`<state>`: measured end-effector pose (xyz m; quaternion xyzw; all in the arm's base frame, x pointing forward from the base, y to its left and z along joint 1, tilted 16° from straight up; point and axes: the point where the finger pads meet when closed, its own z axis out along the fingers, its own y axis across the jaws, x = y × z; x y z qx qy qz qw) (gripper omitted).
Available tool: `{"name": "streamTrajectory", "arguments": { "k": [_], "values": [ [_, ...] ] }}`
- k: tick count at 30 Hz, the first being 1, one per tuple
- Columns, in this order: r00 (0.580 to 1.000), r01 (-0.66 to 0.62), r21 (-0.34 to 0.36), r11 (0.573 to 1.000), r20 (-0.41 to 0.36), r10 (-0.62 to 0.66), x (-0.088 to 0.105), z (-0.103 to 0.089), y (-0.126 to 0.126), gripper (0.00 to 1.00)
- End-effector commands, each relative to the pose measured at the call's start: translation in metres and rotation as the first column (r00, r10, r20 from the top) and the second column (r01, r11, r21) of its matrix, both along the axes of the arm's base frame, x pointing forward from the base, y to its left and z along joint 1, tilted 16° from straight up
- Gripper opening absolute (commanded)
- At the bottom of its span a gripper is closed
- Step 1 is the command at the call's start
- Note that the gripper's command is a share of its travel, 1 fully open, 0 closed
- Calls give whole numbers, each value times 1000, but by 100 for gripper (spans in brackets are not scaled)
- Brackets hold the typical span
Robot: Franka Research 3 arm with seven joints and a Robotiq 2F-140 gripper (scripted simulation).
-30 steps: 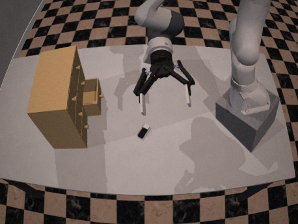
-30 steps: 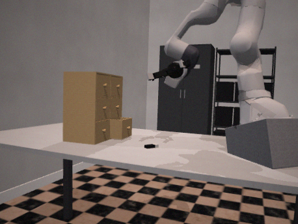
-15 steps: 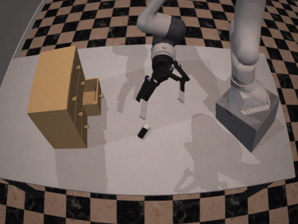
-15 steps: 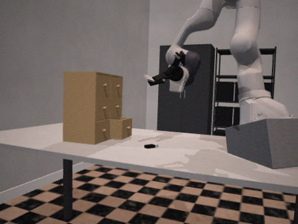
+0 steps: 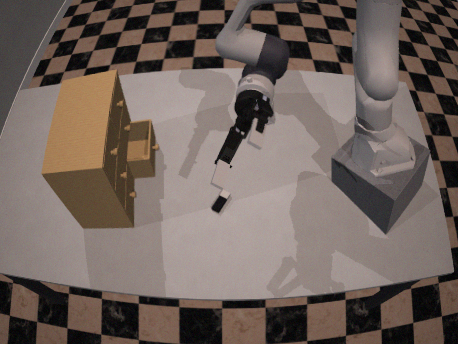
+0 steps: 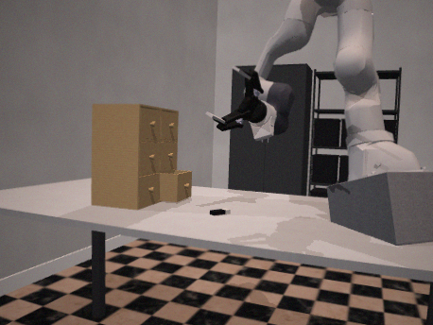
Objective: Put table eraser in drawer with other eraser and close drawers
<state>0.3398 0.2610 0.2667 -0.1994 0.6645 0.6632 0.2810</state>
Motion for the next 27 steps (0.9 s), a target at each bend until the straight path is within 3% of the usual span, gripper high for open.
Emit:
{"name": "streamTrajectory", "arguments": {
  "k": [1,4,5,9,10,16,17,20,21,24,25,27],
  "values": [
    [975,47,64,997,-221,-32,10,5,0,100],
    [975,47,64,997,-221,-32,10,5,0,100],
    [944,95,108,990,-327,-55,19,5,-3,100],
    [944,95,108,990,-327,-55,19,5,-3,100],
    [902,147,146,978,-426,-71,29,4,-6,100],
    [902,147,146,978,-426,-71,29,4,-6,100],
    [851,200,179,963,-518,-81,39,2,-11,100],
    [851,200,179,963,-518,-81,39,2,-11,100],
    [794,256,205,945,-603,-84,49,-2,-16,100],
    [794,256,205,945,-603,-84,49,-2,-16,100],
    [731,312,226,923,-678,-81,60,-6,-23,100],
    [731,312,226,923,-678,-81,60,-6,-23,100]
  ]
}}
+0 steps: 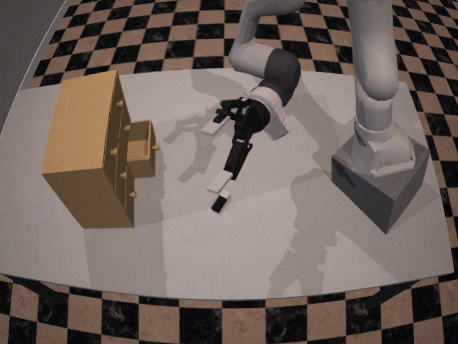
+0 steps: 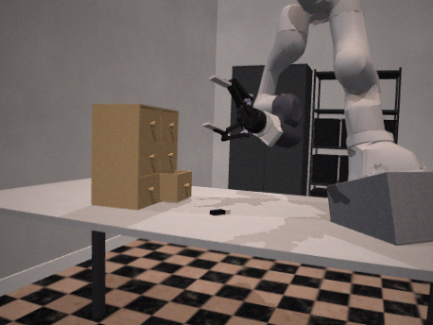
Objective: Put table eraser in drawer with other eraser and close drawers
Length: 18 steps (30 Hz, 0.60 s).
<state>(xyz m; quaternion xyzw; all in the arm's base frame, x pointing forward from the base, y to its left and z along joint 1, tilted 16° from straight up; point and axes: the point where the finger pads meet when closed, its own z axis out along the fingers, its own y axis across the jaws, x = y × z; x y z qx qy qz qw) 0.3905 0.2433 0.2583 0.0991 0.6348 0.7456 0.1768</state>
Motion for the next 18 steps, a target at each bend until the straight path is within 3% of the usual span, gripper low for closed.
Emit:
{"name": "streamTrajectory", "arguments": {
  "k": [1,2,3,7,8,11,12,16,17,18],
  "values": [
    [988,19,69,997,-157,-8,9,2,-5,100],
    [988,19,69,997,-157,-8,9,2,-5,100],
    [969,66,115,991,-245,-36,19,-3,-13,100],
    [969,66,115,991,-245,-36,19,-3,-13,100],
    [943,117,156,981,-329,-60,30,-9,-21,100],
    [943,117,156,981,-329,-60,30,-9,-21,100],
    [910,171,192,966,-407,-80,39,-16,-31,100],
    [910,171,192,966,-407,-80,39,-16,-31,100],
    [873,226,224,948,-479,-95,49,-23,-41,100],
    [873,226,224,948,-479,-95,49,-23,-41,100]
  ]
}}
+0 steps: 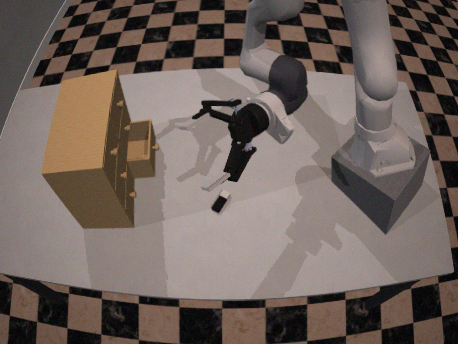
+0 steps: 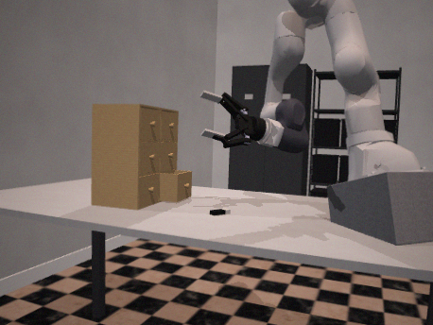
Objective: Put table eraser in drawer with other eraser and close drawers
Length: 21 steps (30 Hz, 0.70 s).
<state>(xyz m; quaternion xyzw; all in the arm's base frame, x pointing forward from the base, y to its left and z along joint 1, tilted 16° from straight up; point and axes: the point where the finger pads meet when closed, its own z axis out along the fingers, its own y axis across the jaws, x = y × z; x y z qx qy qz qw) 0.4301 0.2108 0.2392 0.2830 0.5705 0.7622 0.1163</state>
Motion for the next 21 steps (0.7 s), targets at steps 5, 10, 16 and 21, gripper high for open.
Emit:
{"name": "streamTrajectory", "arguments": {
  "k": [5,10,16,21],
  "values": [
    [974,75,134,988,-221,-44,18,-12,-19,100],
    [955,128,173,977,-288,-74,26,-19,-31,100],
    [905,236,239,942,-408,-123,41,-35,-57,100],
    [876,290,266,919,-460,-144,48,-43,-70,100]
  ]
}}
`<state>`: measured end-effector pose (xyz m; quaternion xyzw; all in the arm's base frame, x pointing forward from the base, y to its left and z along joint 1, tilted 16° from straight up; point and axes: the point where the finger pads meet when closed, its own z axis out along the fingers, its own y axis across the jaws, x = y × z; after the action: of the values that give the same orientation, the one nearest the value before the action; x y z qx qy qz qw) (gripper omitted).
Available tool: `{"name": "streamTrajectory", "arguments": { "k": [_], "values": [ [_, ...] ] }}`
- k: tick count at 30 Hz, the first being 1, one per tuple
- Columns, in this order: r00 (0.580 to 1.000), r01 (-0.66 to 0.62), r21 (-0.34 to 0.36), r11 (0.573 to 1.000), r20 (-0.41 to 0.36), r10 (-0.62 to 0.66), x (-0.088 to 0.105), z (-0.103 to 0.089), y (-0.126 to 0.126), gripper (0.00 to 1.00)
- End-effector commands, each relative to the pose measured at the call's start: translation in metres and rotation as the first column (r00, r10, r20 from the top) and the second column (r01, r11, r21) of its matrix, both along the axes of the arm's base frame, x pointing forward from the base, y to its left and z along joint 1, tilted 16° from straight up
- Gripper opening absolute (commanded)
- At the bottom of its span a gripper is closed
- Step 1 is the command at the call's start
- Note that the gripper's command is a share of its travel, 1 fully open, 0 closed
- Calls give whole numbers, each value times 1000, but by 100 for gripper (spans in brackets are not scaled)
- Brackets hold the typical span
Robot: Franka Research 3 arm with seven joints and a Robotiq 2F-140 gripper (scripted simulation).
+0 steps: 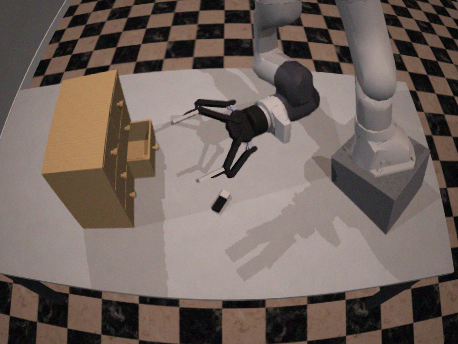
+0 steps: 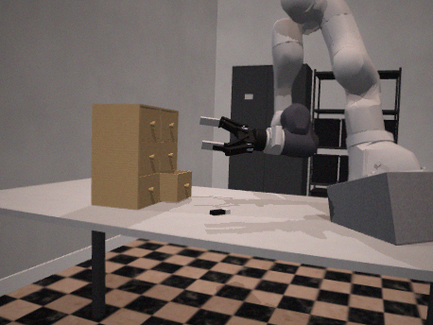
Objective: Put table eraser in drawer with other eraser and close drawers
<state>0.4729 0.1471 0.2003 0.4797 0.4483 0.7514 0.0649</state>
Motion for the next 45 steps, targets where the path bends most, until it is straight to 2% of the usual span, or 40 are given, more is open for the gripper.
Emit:
{"name": "streamTrajectory", "arguments": {
  "k": [1,2,3,4,6,7,9,12,14,15,18,22,23,26,30,36,37,45],
  "values": [
    [995,19,94,995,-101,-9,5,-4,-7,100],
    [988,68,134,989,-149,-48,11,-11,-21,100],
    [988,68,134,989,-149,-48,11,-11,-21,100],
    [978,118,170,978,-193,-84,16,-18,-35,100],
    [978,118,170,978,-193,-84,16,-18,-35,100],
    [965,167,203,965,-233,-118,21,-25,-49,100],
    [965,167,203,965,-233,-118,21,-25,-49,100],
    [937,260,258,931,-302,-178,28,-36,-77,100],
    [937,260,258,931,-302,-178,28,-36,-77,100],
    [922,302,281,911,-330,-204,30,-40,-91,100],
    [922,302,281,911,-330,-204,30,-40,-91,100],
    [871,428,344,836,-405,-279,36,-52,-134,100],
    [871,428,344,836,-405,-279,36,-52,-134,100],
    [848,477,368,798,-432,-308,37,-56,-153,100],
    [835,505,382,774,-446,-324,37,-58,-164,100],
    [832,509,384,771,-448,-326,37,-58,-166,100],
    [832,509,384,771,-448,-326,37,-58,-166,0],
    [832,509,384,771,-448,-326,37,-58,-166,0]
  ]
}}
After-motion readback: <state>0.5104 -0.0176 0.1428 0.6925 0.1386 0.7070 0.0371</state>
